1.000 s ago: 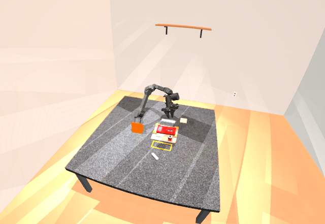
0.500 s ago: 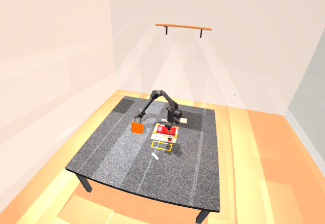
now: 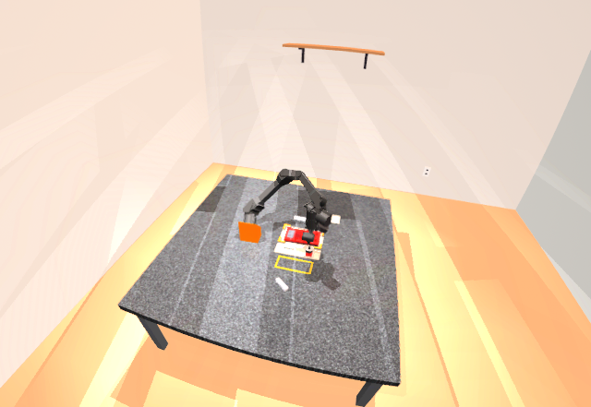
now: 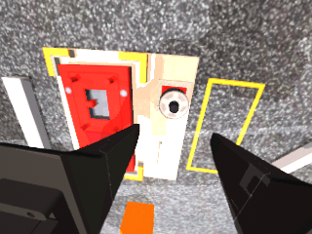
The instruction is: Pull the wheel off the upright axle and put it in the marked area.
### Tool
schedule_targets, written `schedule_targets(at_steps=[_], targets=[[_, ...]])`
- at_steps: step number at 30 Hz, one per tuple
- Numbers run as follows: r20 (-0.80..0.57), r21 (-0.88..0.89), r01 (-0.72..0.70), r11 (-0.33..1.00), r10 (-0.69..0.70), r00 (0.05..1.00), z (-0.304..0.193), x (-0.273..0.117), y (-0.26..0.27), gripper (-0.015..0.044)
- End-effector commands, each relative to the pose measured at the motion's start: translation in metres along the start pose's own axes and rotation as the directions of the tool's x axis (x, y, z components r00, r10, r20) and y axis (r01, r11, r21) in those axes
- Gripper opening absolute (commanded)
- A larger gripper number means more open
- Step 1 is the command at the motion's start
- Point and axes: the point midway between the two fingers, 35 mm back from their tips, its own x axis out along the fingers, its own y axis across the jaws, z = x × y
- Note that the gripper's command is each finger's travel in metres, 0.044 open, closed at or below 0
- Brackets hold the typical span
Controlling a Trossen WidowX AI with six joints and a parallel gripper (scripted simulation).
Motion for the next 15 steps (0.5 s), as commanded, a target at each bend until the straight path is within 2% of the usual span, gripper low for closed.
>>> schedule_targets(at_steps=[1, 6, 15], targets=[[-0.003, 0.004, -0.01, 1.0, 0.01, 1.0, 0.004, 0.002, 0.0, 0.03], [-0.003, 0.004, -0.009, 1.0, 0.009, 1.0, 0.006, 0.015, 0.0, 0.03], [-0.003, 0.003, -0.011, 1.0, 0.011, 1.0, 0.005, 0.062, 0.0, 0.03]])
